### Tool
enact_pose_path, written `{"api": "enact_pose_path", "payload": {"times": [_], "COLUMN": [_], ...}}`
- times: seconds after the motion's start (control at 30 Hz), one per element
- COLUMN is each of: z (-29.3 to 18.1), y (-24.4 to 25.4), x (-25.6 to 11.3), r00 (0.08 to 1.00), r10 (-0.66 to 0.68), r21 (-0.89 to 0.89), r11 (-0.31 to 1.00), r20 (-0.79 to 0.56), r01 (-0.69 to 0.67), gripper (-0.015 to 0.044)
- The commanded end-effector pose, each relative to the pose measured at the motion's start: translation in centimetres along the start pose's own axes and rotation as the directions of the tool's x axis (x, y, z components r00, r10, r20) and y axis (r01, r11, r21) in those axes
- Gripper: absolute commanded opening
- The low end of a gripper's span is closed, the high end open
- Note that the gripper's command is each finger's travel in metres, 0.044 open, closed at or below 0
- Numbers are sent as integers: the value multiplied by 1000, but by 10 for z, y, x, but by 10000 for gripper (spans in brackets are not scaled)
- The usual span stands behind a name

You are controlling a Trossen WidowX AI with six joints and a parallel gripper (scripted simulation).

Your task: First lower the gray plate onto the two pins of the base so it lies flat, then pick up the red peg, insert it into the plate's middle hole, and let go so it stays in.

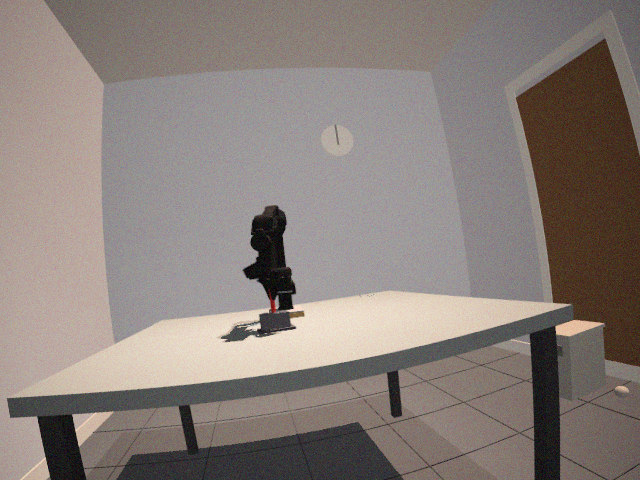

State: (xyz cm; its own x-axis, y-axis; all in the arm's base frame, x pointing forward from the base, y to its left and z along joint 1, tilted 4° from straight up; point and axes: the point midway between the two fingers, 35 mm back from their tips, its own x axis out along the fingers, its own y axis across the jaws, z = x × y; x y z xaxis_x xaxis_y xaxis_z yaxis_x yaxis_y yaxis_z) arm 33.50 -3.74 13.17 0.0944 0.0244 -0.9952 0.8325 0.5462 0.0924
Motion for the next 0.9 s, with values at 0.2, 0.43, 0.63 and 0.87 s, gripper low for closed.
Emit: {"api": "enact_pose_path", "payload": {"times": [0.2, 0.43, 0.63, 0.87], "z": [0, 0, -1, -1], "y": [0, 0, -1, -1], "x": [2, 2, 4, 6], "r00": [1000, 1000, 1000, 1000], "r10": [-1, -1, -1, -1], "r21": [0, 0, 0, 0], "r11": [1000, 1000, 1000, 1000], "r20": [-1, -1, -1, -1], "r01": [1, 1, 1, 1], "gripper": [0, 0, 0, 0]}}
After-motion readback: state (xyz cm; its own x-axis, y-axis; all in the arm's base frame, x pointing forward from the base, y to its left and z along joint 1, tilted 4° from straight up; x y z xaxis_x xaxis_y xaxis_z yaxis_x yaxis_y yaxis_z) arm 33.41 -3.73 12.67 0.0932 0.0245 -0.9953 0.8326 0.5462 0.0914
